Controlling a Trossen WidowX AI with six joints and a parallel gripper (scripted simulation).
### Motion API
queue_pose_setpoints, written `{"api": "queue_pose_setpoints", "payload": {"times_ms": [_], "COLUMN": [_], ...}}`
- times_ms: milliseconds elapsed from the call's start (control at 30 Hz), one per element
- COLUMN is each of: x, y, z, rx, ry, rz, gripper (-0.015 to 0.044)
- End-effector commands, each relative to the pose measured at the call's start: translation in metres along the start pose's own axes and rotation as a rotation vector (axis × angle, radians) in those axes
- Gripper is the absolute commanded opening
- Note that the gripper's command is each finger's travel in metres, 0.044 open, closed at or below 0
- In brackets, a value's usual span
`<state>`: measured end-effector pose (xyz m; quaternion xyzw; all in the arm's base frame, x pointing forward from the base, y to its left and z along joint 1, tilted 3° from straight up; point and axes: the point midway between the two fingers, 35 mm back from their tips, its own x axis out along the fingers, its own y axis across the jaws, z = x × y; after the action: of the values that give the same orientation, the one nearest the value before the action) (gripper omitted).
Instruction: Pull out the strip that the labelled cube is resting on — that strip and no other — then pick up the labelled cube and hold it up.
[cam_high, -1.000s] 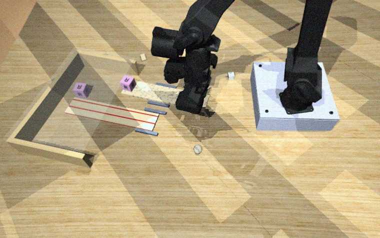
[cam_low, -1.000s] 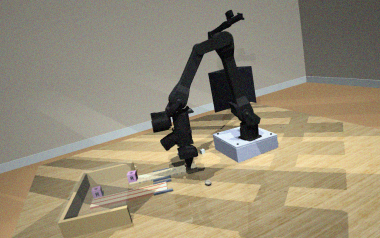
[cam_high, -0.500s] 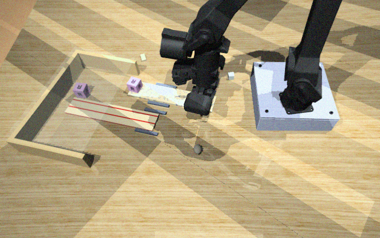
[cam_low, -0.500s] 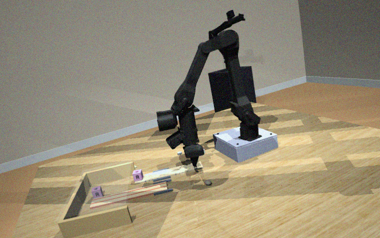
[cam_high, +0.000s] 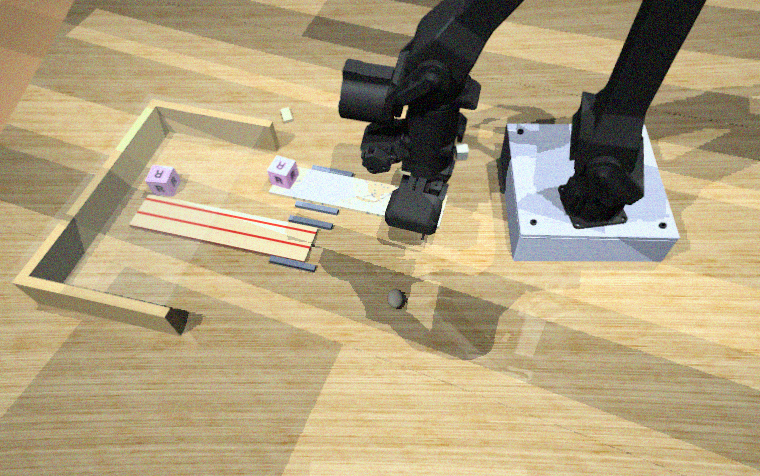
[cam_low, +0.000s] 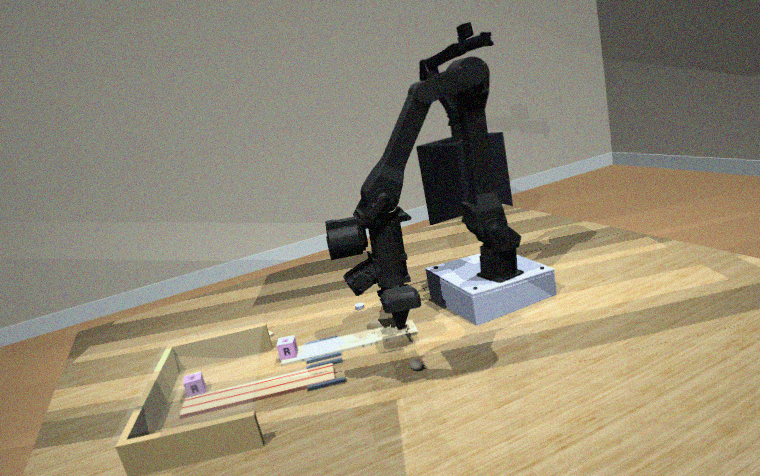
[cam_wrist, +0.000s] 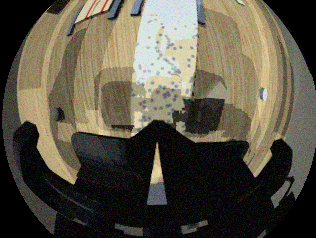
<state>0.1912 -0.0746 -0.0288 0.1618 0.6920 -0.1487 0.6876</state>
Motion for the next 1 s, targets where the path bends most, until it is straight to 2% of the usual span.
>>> {"api": "queue_pose_setpoints", "payload": {"times_ms": [0,967], "x": [0.0043,0.0042], "y": [-0.0008,-0.0009], "z": [-0.0157,-0.0201], "rx": [0.006,0.006], "ry": [0.033,0.033], "rz": [-0.005,-0.005], "gripper": [0.0000,0.0000]}}
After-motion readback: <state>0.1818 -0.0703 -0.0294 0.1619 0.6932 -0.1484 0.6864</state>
